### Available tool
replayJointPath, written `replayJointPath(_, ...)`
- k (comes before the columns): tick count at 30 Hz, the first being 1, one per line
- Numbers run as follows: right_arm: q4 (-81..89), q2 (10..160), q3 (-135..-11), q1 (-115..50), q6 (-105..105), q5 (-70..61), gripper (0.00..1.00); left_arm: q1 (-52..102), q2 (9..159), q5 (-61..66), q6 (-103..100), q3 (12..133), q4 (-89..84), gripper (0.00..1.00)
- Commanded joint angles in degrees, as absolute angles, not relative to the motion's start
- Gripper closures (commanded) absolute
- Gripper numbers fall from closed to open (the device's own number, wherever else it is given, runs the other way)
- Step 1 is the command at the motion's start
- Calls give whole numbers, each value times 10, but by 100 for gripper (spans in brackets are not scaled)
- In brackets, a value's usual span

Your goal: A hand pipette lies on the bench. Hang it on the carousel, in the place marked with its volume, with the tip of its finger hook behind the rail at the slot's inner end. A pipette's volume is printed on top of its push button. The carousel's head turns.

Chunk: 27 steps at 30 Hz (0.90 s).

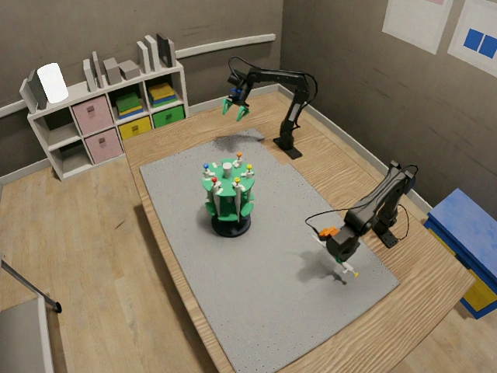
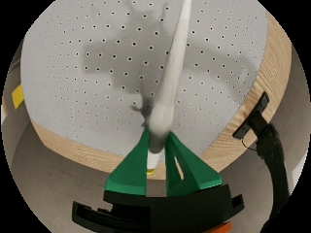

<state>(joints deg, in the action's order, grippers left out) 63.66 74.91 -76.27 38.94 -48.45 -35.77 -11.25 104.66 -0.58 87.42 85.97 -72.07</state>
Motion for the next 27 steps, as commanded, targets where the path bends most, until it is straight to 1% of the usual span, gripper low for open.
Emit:
replayJointPath(1, 631, 755, -768, 396, -490, -371, 0, -113, 1037, 0, 896, 864, -720, 88)
replayJointPath(27, 631, 755, -768, 396, -490, -371, 0, -116, 1046, 5, 900, 806, -654, 88)
